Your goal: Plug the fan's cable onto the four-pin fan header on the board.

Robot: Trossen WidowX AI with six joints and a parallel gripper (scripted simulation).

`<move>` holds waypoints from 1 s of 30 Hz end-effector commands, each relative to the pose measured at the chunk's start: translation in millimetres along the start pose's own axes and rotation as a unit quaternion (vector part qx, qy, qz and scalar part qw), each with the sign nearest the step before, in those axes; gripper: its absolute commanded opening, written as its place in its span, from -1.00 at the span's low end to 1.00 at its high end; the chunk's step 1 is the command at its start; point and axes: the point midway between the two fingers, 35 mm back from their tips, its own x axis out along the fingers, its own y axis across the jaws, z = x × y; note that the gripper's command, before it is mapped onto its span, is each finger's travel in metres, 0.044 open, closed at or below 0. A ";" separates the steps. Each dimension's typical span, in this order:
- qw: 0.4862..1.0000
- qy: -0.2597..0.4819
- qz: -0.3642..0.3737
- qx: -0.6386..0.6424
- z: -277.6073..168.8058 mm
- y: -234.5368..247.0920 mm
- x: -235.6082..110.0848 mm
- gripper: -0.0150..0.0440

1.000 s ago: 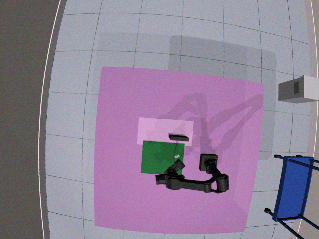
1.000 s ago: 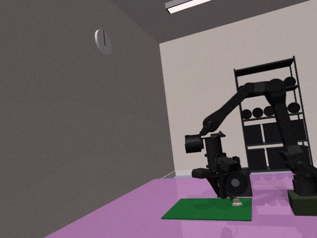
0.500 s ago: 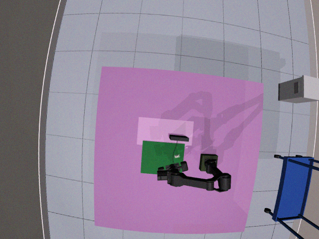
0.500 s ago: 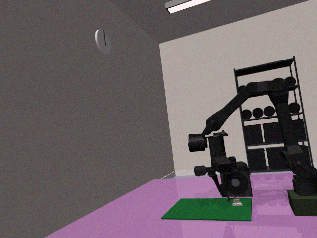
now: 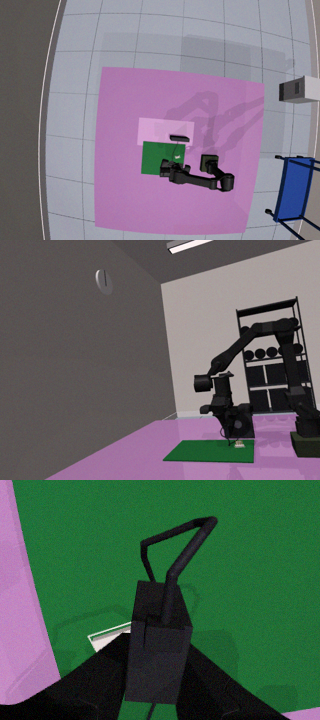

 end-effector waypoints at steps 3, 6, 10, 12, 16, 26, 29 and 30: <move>0.994 -0.002 0.002 0.111 -7.9 4.6 0.9 -0.49; 0.987 -0.002 0.002 0.162 -11.9 6.2 1.0 -0.49; 0.973 -0.002 0.002 0.230 -17.1 8.5 1.2 -0.49; 0.965 -0.002 0.002 0.264 -19.6 9.6 1.3 -0.49; 0.944 -0.001 0.002 0.330 -24.7 12.0 1.6 -0.49; 0.873 0.000 0.003 0.488 -36.8 18.4 2.4 -0.49; 0.855 0.000 0.002 0.519 -39.2 19.8 3.2 -0.49; 0.851 0.000 0.002 0.525 -39.7 20.1 3.6 -0.49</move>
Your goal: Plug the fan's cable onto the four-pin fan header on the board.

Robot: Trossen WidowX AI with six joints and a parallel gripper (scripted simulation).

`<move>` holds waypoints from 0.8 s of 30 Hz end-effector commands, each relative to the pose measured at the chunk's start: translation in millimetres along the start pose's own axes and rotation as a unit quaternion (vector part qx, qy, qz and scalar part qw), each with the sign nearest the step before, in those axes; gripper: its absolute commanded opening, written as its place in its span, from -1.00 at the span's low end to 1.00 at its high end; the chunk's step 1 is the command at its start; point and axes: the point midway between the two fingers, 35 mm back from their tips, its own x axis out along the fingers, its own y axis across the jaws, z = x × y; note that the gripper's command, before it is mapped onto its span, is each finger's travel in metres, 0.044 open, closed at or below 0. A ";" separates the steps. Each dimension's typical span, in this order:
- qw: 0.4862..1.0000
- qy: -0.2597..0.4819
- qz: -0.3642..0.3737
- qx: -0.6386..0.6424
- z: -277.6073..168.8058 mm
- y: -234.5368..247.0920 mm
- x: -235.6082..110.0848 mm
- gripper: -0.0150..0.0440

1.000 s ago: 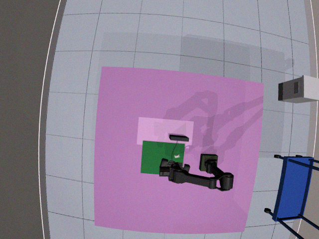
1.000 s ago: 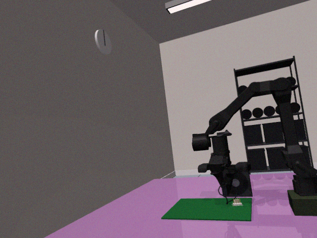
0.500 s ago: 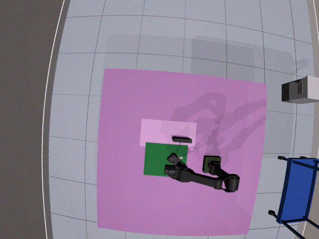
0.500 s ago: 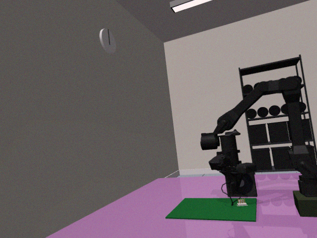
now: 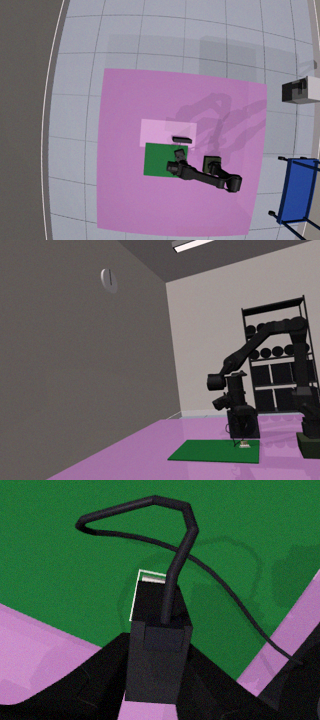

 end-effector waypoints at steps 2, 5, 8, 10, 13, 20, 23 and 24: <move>0.999 0.000 0.003 0.042 -3.5 -0.1 1.7 -0.49; 0.999 0.000 0.003 0.042 -3.5 -0.1 1.7 -0.49; 0.999 0.000 0.003 0.042 -3.5 -0.1 1.7 -0.49; 0.999 0.000 0.003 0.042 -3.5 -0.1 1.7 -0.49; 0.999 0.000 0.003 0.046 -9.3 1.0 -0.3 -0.49; 0.999 0.000 0.003 0.046 -9.3 1.0 -0.3 -0.49; 0.999 0.000 0.003 0.046 -9.3 1.0 -0.3 -0.49; 0.999 0.000 0.003 0.046 -10.5 1.4 -0.4 -0.49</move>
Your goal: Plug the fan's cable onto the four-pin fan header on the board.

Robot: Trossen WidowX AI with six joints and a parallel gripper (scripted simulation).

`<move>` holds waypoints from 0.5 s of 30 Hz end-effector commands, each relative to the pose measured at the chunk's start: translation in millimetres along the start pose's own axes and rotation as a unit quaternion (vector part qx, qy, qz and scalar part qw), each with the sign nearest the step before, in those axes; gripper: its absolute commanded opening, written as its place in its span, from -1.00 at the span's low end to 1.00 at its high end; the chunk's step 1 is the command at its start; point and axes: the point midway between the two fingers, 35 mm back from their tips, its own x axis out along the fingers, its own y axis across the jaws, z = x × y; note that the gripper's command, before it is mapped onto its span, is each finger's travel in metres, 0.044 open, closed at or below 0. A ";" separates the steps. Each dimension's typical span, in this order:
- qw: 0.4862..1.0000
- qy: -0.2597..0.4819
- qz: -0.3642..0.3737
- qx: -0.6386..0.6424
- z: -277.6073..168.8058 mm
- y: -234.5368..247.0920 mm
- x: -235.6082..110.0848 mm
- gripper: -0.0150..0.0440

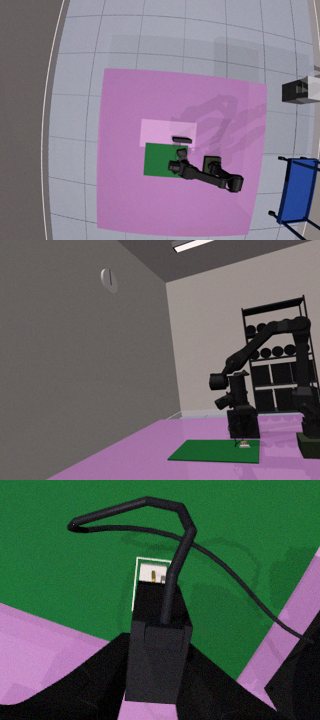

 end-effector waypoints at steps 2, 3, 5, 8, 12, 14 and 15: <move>1.000 0.000 0.003 0.003 -3.1 1.7 0.2 -0.49; 1.000 0.000 0.003 0.003 -3.1 1.7 0.2 -0.49; 1.000 0.000 0.003 0.003 -3.1 1.7 0.2 -0.49; 1.000 0.000 0.003 0.002 -4.2 2.0 0.2 -0.49; 1.000 0.000 0.003 0.002 -4.2 2.0 0.2 -0.49; 1.000 0.000 0.003 0.002 -4.1 2.0 3.0 -0.49; 1.000 0.000 0.003 0.002 -4.0 2.0 7.1 -0.49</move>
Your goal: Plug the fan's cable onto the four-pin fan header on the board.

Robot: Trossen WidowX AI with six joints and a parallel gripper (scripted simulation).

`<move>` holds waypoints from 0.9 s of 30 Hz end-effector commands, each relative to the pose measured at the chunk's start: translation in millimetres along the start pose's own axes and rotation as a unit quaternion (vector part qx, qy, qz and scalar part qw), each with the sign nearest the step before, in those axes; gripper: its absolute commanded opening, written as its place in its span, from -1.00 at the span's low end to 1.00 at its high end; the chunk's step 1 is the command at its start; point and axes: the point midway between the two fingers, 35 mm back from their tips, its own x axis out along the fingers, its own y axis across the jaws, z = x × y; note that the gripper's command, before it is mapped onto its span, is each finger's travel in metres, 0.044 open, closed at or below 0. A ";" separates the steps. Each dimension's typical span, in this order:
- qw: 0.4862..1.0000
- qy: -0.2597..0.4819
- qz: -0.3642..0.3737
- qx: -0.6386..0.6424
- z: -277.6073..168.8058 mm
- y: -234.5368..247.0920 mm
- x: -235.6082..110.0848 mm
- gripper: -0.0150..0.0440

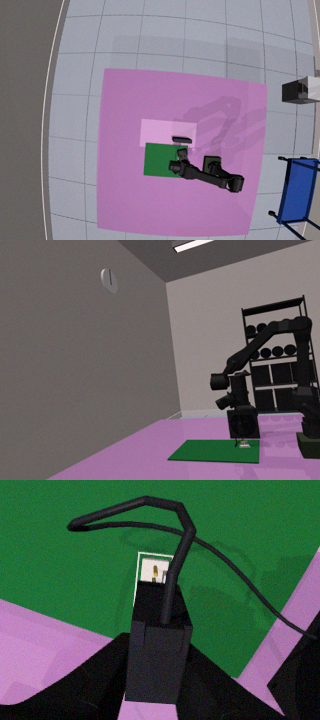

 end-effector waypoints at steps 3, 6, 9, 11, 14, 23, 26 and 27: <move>1.000 0.000 0.003 0.000 -0.7 1.4 21.5 -0.49; 1.000 0.000 0.003 0.000 -0.7 1.4 21.5 -0.49; 1.000 0.000 0.003 0.000 -0.7 1.4 21.5 -0.49; 1.000 0.000 0.003 0.000 -0.7 1.4 21.5 -0.49; 1.000 0.000 0.003 0.000 -0.7 1.4 21.5 -0.49; 1.000 0.000 0.003 -0.006 1.9 0.5 21.4 -0.49; 1.000 0.000 0.003 -0.006 2.4 0.3 21.4 -0.49; 1.000 0.000 0.003 -0.006 2.4 0.3 21.4 -0.49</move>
